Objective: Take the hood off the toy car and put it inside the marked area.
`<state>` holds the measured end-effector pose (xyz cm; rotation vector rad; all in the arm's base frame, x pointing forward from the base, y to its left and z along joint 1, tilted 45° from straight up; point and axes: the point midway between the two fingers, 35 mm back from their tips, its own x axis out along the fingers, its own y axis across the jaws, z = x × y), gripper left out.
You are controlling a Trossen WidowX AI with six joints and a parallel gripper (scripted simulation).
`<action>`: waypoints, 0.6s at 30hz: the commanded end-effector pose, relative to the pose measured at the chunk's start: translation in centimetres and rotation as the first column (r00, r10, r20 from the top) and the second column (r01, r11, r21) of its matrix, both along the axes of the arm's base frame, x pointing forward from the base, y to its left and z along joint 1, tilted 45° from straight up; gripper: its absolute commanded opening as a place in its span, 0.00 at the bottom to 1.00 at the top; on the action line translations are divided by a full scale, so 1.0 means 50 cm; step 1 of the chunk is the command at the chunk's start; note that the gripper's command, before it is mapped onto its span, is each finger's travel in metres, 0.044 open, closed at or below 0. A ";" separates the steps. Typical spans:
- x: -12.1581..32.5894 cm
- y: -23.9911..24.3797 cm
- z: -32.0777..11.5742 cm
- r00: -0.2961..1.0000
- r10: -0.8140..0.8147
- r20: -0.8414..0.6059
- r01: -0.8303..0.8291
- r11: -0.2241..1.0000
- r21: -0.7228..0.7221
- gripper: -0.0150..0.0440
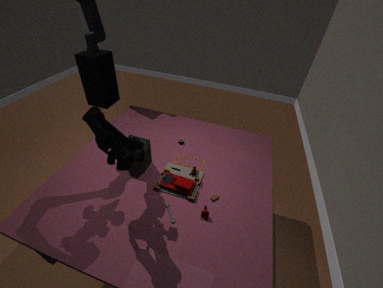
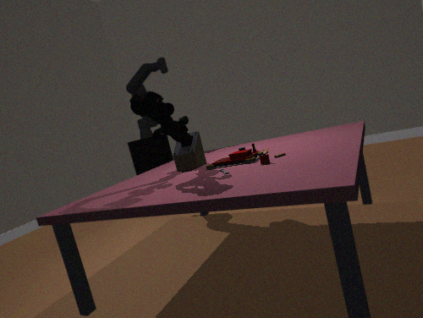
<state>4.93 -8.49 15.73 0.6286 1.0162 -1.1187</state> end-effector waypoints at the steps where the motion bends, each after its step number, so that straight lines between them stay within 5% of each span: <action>1: 0.002 -0.001 0.000 1.000 0.004 -0.003 -0.004 1.000 0.000 0.30; 18: 0.168 -0.044 0.004 0.889 0.361 -0.280 -0.375 0.927 0.004 1.00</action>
